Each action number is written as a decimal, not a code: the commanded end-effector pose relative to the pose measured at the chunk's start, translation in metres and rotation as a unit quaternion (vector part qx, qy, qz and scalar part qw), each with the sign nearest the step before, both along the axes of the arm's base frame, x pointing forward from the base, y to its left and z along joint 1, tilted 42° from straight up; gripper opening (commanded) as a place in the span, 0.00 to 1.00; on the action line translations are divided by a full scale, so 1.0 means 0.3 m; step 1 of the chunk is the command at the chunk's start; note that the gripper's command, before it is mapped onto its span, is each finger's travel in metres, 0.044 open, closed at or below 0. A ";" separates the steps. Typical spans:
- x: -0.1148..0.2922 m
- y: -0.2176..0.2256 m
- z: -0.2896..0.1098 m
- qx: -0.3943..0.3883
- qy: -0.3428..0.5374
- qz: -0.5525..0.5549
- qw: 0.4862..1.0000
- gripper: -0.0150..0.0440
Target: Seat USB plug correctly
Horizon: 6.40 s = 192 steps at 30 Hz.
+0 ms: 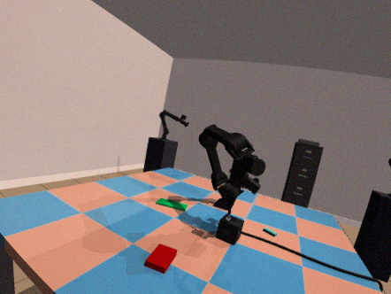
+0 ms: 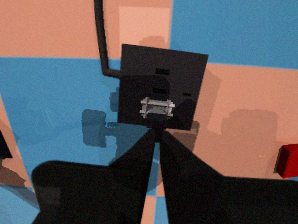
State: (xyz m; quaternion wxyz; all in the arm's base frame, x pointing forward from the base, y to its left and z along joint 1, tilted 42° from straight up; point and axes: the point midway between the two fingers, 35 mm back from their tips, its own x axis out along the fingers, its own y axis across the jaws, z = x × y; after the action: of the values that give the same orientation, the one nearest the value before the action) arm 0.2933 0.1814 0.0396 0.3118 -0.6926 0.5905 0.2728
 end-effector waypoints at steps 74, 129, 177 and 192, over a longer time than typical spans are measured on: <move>0.007 -0.020 -0.022 0.000 -0.004 -0.002 1.000 0.25; 0.010 -0.034 -0.038 0.000 -0.004 -0.002 1.000 0.25; 0.013 -0.044 -0.049 0.000 -0.005 -0.002 1.000 0.25; 0.013 -0.044 -0.049 0.000 -0.005 -0.002 1.000 0.25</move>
State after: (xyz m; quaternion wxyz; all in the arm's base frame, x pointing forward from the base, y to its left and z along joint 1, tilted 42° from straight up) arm 0.2961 0.1704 0.0255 0.3171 -0.6922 0.5898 0.2693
